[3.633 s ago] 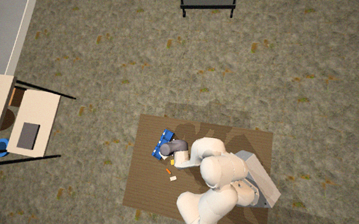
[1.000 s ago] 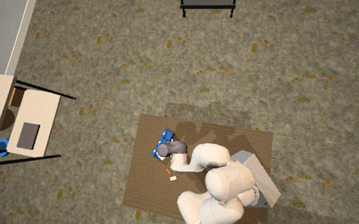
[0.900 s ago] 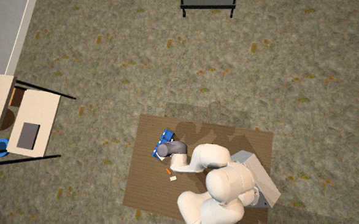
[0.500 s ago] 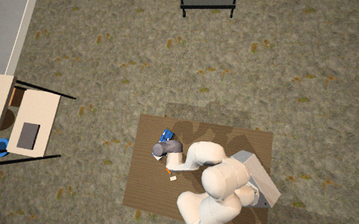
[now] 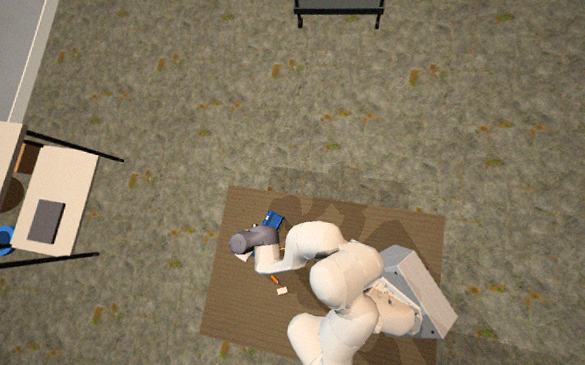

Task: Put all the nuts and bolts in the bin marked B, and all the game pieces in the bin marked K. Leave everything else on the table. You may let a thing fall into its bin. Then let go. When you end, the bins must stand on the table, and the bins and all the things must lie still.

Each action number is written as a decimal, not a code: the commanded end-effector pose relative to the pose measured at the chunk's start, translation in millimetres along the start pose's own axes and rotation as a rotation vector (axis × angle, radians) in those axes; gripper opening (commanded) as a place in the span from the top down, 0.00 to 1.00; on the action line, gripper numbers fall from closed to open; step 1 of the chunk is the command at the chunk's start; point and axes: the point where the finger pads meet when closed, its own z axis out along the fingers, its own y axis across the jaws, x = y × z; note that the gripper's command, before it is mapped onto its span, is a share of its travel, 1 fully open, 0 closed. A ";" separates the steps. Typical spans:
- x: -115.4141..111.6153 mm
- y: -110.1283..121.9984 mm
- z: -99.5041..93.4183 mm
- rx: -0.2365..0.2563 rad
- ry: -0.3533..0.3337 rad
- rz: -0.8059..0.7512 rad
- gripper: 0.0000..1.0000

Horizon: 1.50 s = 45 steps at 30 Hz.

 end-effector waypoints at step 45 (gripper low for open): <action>7.4 3.3 0.8 0.025 -0.005 -0.771 0.87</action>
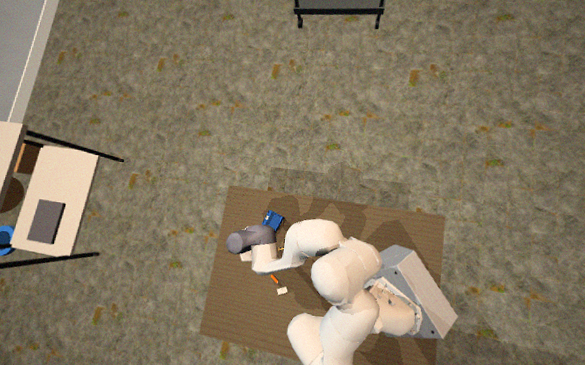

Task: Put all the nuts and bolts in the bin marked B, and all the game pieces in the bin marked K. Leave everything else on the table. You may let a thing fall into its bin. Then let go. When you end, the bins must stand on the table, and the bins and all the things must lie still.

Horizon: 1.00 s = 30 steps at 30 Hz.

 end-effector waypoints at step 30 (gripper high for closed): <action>0.4 0.6 -0.3 0.022 0.013 -0.231 0.87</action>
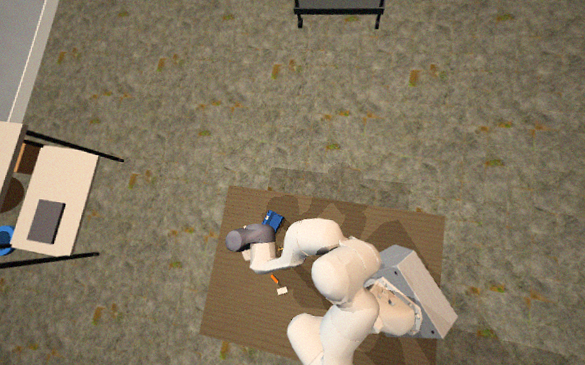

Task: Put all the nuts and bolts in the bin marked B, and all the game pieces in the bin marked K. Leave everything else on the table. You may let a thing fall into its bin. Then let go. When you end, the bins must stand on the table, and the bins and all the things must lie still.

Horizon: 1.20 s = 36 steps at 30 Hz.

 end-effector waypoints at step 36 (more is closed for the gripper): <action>0.1 2.2 50.8 0.001 0.002 -0.019 0.87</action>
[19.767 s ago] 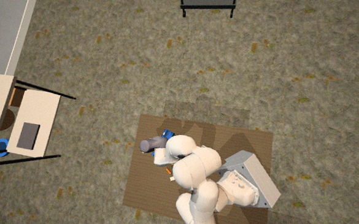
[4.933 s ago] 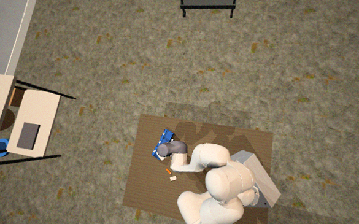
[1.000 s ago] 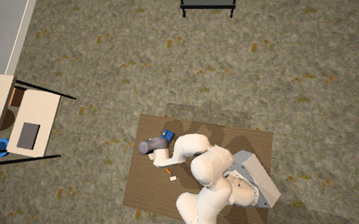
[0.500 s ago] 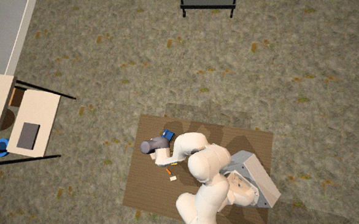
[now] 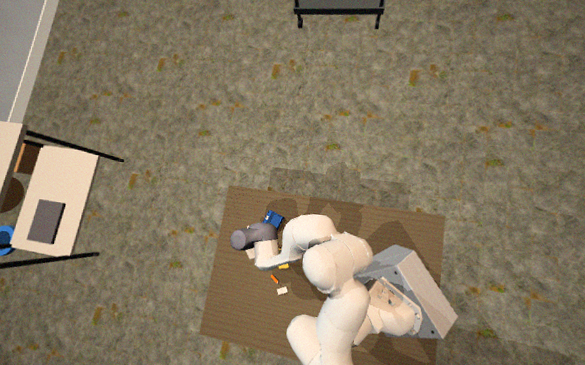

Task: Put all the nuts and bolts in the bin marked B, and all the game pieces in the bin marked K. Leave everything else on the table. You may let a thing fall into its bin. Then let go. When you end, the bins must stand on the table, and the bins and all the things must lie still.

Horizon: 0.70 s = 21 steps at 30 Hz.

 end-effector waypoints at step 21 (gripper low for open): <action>-1.7 2.0 0.5 -0.007 0.000 0.013 0.81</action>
